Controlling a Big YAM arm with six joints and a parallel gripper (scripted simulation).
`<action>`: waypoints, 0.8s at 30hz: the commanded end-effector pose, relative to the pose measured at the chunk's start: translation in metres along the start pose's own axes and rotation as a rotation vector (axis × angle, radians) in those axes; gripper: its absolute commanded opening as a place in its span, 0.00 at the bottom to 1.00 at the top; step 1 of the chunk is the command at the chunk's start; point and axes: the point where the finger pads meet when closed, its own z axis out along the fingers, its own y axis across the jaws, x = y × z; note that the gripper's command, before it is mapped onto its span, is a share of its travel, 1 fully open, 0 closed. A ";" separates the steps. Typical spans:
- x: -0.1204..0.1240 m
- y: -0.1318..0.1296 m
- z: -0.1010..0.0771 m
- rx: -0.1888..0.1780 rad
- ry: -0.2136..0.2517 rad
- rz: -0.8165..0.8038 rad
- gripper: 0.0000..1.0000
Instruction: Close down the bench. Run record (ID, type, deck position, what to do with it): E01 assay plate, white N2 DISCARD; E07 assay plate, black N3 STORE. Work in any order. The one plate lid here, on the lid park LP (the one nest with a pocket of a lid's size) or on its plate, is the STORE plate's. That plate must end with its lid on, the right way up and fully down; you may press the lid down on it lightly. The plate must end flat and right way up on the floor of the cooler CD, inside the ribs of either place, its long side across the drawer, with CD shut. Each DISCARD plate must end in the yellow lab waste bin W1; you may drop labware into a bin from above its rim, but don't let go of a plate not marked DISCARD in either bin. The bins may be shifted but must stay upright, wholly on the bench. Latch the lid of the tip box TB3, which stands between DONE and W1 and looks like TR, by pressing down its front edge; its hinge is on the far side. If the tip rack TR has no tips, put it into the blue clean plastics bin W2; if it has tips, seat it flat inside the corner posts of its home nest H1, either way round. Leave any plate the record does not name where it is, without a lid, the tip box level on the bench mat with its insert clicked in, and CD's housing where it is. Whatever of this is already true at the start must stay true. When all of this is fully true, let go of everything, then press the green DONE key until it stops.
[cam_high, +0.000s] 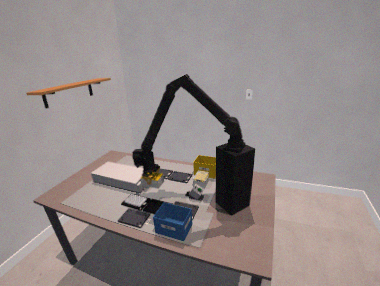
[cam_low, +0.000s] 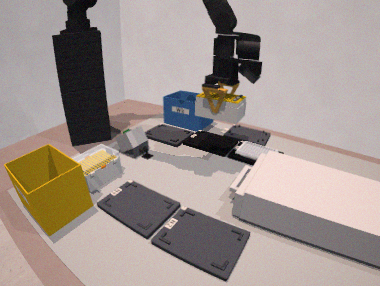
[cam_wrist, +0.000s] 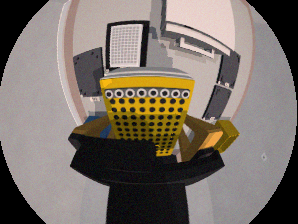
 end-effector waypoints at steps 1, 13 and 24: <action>-0.021 0.013 -0.005 -0.003 -0.028 0.019 0.00; -0.028 0.043 -0.006 -0.004 -0.030 0.019 0.00; -0.036 0.071 -0.009 -0.007 -0.036 0.020 0.00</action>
